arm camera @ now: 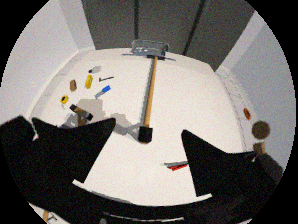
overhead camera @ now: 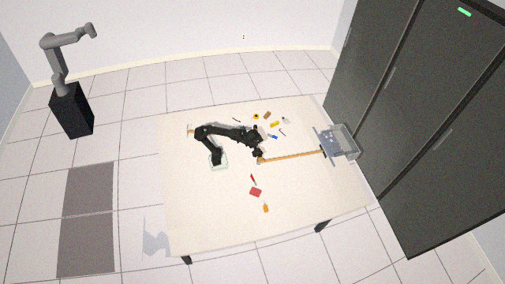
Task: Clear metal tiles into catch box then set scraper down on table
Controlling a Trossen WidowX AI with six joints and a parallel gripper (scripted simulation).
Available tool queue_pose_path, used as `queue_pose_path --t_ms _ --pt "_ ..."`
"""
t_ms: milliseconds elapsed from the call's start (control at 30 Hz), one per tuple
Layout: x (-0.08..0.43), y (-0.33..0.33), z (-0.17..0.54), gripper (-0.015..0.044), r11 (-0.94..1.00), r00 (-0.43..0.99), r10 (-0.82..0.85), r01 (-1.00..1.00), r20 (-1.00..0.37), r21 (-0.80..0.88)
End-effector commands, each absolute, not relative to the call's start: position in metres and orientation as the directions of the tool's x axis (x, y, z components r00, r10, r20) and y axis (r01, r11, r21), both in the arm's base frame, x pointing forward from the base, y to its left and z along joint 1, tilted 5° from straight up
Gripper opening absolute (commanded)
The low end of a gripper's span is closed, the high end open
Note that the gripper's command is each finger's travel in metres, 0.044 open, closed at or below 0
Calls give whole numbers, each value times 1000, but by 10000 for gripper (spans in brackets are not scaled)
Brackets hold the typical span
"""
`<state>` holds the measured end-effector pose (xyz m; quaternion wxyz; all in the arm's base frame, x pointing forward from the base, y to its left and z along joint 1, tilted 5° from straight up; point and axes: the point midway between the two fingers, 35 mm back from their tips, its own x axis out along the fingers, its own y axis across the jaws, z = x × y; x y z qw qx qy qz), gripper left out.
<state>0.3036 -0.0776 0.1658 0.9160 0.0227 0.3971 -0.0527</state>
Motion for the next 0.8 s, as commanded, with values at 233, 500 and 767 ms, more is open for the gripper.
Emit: queue_pose_path --t_ms 233,500,767 --pt "295 -75 115 440 993 562 -88 112 -823 -30" --pt "288 -74 142 440 994 561 -85 109 -823 -28" --pt "281 -72 159 440 994 561 -81 105 -824 -26"
